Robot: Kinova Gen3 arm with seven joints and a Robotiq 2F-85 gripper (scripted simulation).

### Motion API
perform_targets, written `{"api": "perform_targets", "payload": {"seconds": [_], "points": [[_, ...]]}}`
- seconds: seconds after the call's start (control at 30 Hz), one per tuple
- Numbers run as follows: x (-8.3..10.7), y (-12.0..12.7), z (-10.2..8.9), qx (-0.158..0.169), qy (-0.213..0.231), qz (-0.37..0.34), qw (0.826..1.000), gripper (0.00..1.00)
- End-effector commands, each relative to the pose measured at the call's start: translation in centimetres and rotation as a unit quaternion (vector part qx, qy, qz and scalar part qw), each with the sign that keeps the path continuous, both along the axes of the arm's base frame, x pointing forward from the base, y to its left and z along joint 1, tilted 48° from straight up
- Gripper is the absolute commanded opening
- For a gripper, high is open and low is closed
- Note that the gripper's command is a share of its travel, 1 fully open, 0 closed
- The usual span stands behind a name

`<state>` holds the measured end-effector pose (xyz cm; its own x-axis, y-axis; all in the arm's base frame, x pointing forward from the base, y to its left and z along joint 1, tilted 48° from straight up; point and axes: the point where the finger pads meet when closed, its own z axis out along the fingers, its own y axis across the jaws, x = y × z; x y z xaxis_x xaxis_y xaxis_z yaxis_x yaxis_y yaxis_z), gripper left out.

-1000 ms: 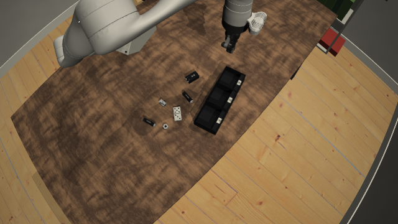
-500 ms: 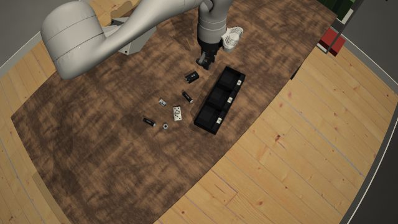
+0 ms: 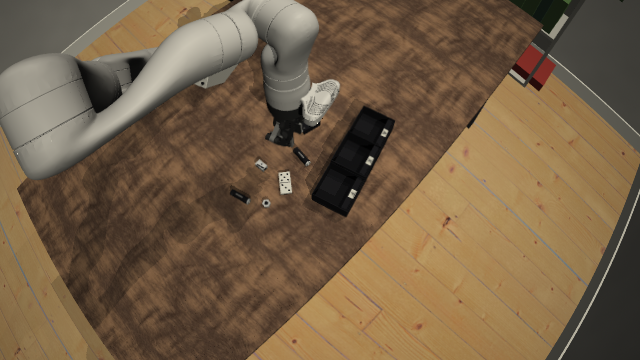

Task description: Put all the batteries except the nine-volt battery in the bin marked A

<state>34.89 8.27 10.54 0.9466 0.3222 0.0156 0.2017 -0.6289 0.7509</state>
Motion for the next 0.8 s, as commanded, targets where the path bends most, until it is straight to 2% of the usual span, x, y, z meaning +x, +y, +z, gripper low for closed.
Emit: {"api": "perform_targets", "payload": {"seconds": [0.0, 0.1, 0.17, 0.57, 0.77], "points": [[-0.3, -2.8, 1.7, 0.008, -0.008, -0.005, 1.0, 0.29], [-0.8, -5.1, 2.6, 0.007, -0.005, -0.002, 1.0, 0.29], [-0.8, -5.1, 2.6, 0.007, -0.005, -0.002, 1.0, 0.29], [-2.9, -14.4, 6.3, 0.007, -0.004, -0.002, 1.0, 0.29], [-3.2, -14.7, 6.5, 0.008, -0.003, -0.006, 1.0, 0.29]]}}
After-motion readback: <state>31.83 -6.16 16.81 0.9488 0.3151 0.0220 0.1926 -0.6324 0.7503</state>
